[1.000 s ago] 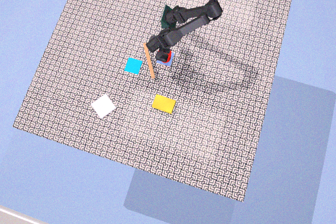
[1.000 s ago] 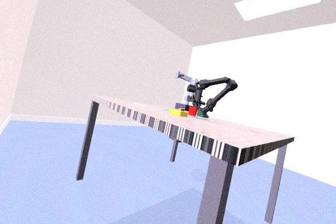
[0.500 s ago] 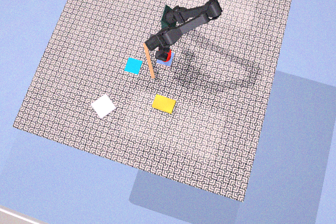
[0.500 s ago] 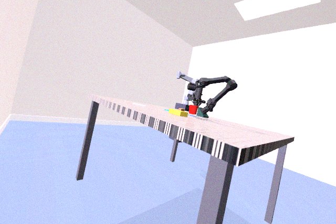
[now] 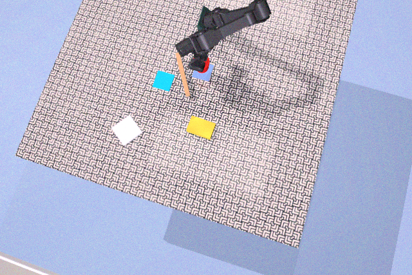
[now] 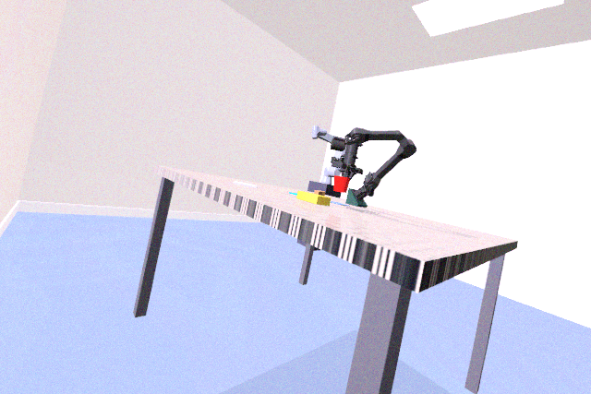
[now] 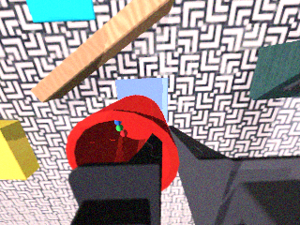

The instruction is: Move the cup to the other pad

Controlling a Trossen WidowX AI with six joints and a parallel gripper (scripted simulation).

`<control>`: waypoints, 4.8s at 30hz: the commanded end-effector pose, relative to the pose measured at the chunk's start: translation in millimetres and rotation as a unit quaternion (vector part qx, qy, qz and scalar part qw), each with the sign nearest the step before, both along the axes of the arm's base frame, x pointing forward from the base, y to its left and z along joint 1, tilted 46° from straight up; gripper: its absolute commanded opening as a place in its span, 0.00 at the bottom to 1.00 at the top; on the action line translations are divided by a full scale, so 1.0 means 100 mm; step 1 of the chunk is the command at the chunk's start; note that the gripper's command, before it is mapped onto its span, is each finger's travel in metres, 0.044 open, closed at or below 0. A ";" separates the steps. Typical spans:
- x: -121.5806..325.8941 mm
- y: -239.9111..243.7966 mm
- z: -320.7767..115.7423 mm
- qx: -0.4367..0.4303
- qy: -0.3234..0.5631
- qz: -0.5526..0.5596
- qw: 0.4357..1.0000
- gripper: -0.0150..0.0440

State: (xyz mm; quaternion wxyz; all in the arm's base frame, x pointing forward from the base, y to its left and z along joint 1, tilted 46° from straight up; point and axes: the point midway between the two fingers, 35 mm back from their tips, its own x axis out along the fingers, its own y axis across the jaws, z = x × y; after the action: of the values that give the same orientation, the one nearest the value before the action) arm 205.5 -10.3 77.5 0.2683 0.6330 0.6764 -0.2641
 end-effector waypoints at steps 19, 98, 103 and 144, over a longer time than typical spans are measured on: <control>0.02 -0.05 0.06 0.001 0.000 0.000 1.000 0.25; 0.74 -0.88 -0.74 -0.004 -0.003 0.003 1.000 0.25; 0.79 -0.94 -0.80 -0.004 -0.003 0.003 1.000 0.25; 0.94 -0.96 -1.20 -0.005 -0.004 0.003 1.000 0.25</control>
State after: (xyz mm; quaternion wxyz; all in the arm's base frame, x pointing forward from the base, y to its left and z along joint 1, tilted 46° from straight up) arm 299.9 -110.8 -38.6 0.2782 0.6289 0.6761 -0.2646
